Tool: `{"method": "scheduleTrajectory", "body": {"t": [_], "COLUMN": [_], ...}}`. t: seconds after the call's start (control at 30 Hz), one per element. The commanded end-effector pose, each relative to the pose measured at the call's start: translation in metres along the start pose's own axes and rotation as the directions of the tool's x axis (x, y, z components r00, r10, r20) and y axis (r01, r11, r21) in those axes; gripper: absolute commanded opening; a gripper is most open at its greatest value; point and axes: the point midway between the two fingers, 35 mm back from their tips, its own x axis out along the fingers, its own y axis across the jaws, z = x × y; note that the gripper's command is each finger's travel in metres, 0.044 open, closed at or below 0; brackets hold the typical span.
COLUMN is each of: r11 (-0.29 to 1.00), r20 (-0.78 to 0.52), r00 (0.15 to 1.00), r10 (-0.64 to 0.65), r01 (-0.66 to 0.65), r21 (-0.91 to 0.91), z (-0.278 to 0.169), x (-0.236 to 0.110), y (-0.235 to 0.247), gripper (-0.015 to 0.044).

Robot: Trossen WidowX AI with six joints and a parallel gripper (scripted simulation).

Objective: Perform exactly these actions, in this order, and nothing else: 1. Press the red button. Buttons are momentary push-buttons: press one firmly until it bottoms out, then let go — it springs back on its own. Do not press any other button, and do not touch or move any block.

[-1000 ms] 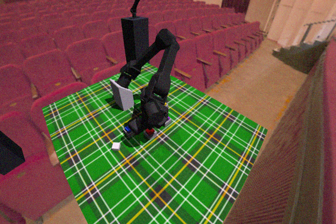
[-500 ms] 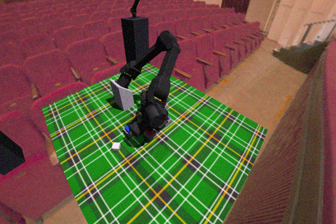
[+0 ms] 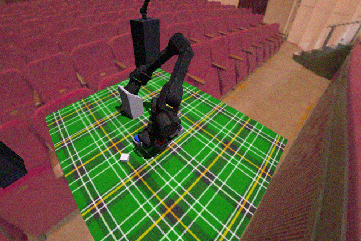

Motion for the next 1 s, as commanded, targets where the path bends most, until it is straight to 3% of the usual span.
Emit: {"method": "scheduleTrajectory", "body": {"t": [0.0, 0.13, 0.3, 0.6, 0.77, 0.97], "r11": [1.0, 1.0, 1.0, 1.0, 1.0, 1.0], "r20": [-0.002, -0.005, -0.01, -0.014, -0.006, -0.006], "r00": [1.0, 1.0, 1.0, 0.999, 1.0, 1.0], "r10": [0.0, 0.003, -0.012, -0.03, 0.003, 0.011], "r01": [0.0, -0.003, 0.012, 0.03, -0.003, -0.011], "r21": [0.002, 0.004, 0.001, -0.008, 0.004, 0.006], "z": [0.0, -0.002, 0.005, -0.01, -0.038, -0.044], "x": [-0.021, -0.031, -0.041, -0.076, -0.092, -0.095], "y": [0.0, 0.0, 0.032, 0.166, 0.229, 0.239], "gripper": [0.002, 0.002, 0.0151, 0.0387, 0.04, 0.04]}}
